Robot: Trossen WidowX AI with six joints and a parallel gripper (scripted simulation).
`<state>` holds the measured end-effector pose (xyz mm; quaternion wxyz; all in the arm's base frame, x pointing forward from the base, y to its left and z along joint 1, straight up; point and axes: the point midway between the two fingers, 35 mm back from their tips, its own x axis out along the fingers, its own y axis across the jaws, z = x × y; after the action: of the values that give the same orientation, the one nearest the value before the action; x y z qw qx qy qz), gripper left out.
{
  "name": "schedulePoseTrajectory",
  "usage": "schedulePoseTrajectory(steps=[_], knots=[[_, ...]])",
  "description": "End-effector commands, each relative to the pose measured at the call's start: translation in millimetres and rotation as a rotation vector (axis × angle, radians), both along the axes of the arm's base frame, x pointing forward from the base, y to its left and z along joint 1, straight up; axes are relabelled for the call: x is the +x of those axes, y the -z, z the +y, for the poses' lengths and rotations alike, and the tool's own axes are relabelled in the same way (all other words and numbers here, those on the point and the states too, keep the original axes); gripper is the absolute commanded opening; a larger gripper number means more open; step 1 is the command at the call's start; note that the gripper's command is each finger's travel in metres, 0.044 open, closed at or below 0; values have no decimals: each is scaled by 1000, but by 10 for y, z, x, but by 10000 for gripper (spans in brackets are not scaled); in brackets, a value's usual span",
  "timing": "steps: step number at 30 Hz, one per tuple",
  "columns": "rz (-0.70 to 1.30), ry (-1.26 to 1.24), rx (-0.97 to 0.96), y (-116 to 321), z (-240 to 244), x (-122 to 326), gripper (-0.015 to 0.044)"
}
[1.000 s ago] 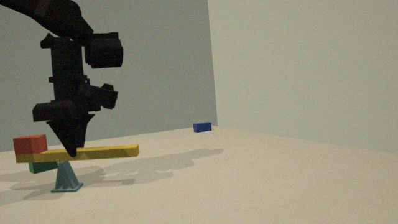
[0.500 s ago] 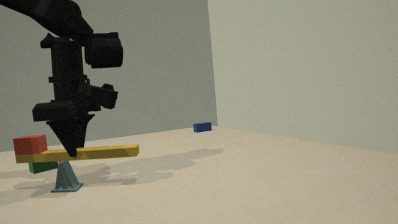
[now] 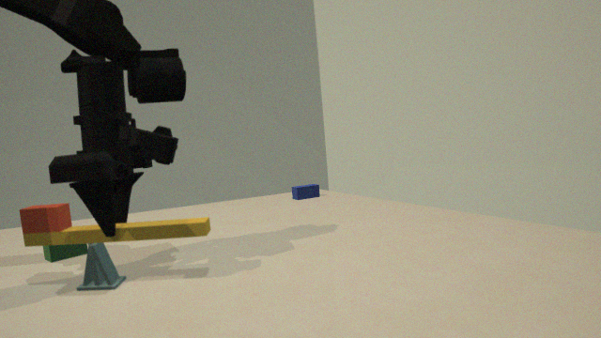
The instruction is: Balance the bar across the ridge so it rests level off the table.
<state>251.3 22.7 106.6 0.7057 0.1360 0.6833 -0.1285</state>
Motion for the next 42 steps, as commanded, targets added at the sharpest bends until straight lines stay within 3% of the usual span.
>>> schedulePoseTrajectory(steps=[1, 15, 25, 29, 37, 42], knots=[[0, 0, 0, 1, 0, -1, 173], [0, 0, 0, 1, 0, -1, 185], [0, 0, 0, 1, 0, -1, 440], [0, 0, 0, -69, 1, 11, 440], [0, 0, 1, -931, 0, -11, 440], [0, 0, 1, -999, -1, -26, 440]])
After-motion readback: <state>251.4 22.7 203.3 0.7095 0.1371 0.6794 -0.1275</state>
